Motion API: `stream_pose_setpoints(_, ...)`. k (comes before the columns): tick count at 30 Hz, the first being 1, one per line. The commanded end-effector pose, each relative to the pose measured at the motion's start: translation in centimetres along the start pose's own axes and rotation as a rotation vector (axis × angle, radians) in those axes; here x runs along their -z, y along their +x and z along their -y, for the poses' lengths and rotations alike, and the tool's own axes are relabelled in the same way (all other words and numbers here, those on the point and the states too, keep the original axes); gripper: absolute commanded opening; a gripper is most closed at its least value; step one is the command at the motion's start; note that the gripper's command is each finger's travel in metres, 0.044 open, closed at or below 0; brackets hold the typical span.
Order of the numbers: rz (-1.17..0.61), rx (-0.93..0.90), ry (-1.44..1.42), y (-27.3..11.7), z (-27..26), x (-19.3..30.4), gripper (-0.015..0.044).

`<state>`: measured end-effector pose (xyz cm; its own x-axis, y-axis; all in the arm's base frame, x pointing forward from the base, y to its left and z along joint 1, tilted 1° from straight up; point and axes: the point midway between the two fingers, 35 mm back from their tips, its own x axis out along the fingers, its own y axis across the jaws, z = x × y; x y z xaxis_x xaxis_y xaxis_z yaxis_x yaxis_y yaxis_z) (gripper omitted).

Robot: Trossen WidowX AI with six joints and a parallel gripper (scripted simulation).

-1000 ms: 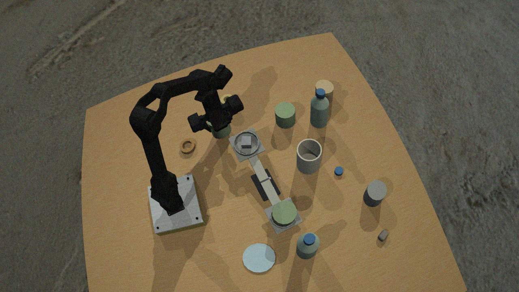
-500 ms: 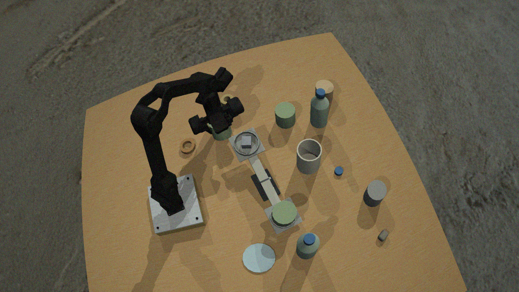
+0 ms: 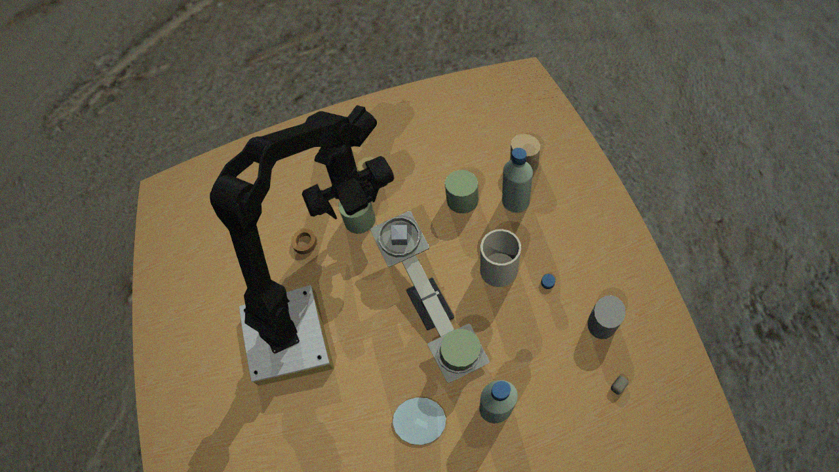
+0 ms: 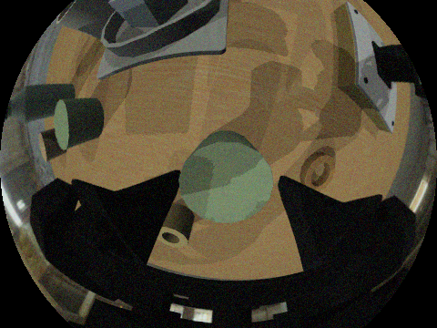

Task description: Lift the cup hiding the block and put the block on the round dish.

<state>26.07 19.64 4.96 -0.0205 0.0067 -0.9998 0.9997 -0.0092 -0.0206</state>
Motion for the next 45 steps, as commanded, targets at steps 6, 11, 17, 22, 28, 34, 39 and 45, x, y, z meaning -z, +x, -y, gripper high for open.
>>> stream_pose_setpoints(6, -0.020, -0.030, -0.018, -3.2, -0.3, 0.0, 0.0387)
stream_pose_setpoints(11, -0.025, -0.059, -0.169, -4.4, -1.1, -0.7, 0.0260)
stream_pose_setpoints(17, -0.020, -0.066, -0.374, -4.8, -1.8, -1.6, 0.0260)
stream_pose_setpoints(22, -0.016, -0.072, -0.546, -5.1, -2.2, -2.4, 0.0260)
stream_pose_setpoints(28, -0.009, -0.080, -0.754, -5.6, -2.8, -3.3, 0.0260)
stream_pose_setpoints(34, 0.000, -0.086, -0.961, -6.0, -3.3, -4.3, 0.0260)
stream_pose_setpoints(39, 0.013, -0.112, -1.111, -6.5, -4.3, -5.2, 0.0260)
stream_pose_setpoints(45, 0.027, -0.115, -1.307, -6.8, -4.9, -6.3, 0.0260)
